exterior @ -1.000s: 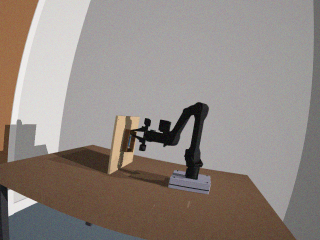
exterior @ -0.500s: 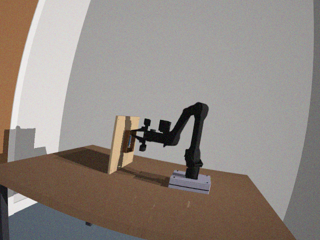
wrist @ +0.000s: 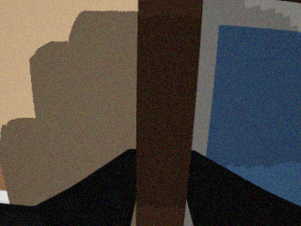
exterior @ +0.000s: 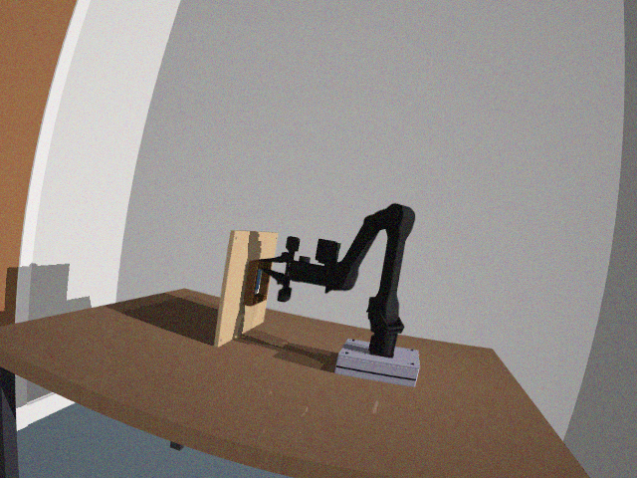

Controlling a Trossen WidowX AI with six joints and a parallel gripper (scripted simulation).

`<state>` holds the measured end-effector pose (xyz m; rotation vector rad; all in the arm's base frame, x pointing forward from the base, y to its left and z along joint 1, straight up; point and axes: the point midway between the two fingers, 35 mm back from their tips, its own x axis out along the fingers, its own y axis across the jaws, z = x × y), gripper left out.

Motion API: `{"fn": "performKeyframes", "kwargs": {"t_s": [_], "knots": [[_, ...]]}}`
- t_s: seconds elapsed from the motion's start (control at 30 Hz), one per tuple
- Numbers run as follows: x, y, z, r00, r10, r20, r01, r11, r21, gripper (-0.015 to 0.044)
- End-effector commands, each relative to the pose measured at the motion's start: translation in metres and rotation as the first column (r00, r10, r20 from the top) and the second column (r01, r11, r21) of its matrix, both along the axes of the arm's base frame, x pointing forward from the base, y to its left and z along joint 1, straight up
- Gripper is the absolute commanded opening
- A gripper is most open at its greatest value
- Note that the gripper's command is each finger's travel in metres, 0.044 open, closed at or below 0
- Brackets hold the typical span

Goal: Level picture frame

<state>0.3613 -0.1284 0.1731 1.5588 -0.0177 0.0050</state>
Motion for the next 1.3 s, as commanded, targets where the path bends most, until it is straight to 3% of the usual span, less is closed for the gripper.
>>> {"fn": "performKeyframes", "kwargs": {"t_s": [0.0, 0.13, 0.3, 0.57, 0.77, 1.13, 1.27], "knots": [[0.0, 0.0, 0.0, 1.0, 0.0, 0.0, 0.0, 1.0, 0.004, 0.0157], [0.0, 0.0, 0.0, 1.0, 0.0, 0.0, 0.0, 1.0, 0.004, 0.026], [-0.009, -0.002, 0.001, 1.0, 0.0, 0.0, 0.0, 1.0, 0.027, 0.026], [-0.099, 0.001, -0.005, 1.0, -0.001, 0.002, 0.001, 0.96, 0.279, 0.026], [-0.101, -0.005, 0.0, 1.0, -0.014, 0.003, 0.013, 0.965, 0.263, 0.026], [-0.182, -0.002, 0.032, 1.0, -0.006, -0.005, 0.007, 0.958, 0.286, 0.026], [-0.182, -0.003, 0.032, 1.0, -0.014, -0.004, 0.014, 0.961, 0.277, 0.026]]}}
